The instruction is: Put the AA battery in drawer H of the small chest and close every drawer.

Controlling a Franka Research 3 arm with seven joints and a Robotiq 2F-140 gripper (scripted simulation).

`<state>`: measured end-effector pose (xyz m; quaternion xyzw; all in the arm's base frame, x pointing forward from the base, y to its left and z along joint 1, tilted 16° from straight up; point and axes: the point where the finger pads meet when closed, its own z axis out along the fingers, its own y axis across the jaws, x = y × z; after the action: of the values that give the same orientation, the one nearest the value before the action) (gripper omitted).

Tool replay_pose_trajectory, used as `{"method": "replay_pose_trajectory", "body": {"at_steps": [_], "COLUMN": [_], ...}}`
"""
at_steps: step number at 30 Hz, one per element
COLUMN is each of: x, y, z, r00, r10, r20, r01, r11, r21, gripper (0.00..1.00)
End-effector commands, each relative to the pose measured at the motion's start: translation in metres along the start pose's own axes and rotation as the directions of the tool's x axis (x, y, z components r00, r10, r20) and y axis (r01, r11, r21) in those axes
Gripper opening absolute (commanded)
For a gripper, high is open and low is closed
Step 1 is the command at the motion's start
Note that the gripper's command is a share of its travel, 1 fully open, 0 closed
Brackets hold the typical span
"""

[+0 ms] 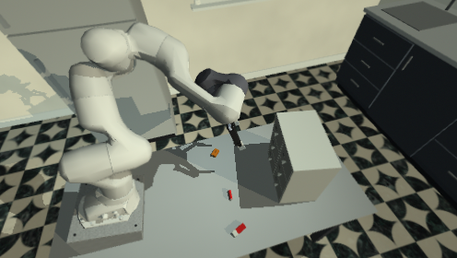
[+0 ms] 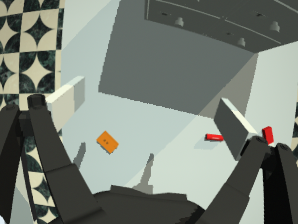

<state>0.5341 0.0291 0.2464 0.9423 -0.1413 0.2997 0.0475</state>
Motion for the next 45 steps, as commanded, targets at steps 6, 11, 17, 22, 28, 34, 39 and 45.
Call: {"method": "replay_pose_trajectory", "body": {"at_steps": [6, 11, 17, 22, 28, 34, 39, 45], "x": [-0.022, -0.024, -0.026, -0.027, -0.028, -0.028, -0.028, -0.028], "y": [-0.008, -0.009, -0.009, -0.009, -0.009, -0.009, -0.009, -0.009], "z": [-0.015, -0.02, -0.023, -0.025, -0.027, -0.027, -0.027, -0.027], "r00": [0.977, 0.964, 0.953, 0.943, 0.938, 0.937, 0.937, 0.937], "r10": [0.082, 0.081, 0.08, 0.08, 0.079, 0.079, 0.079, 0.079], "r20": [0.195, 0.254, 0.292, 0.322, 0.338, 0.34, 0.34, 0.34], "r01": [-0.082, -0.082, -0.082, -0.082, -0.082, -0.082, -0.082, -0.082], "r11": [0.997, 0.997, 0.997, 0.997, 0.997, 0.997, 0.997, 0.997], "r21": [-0.006, -0.006, -0.005, -0.006, -0.006, -0.005, -0.005, -0.005], "gripper": [1.0, 1.0, 1.0, 1.0, 1.0, 1.0, 1.0, 1.0]}}
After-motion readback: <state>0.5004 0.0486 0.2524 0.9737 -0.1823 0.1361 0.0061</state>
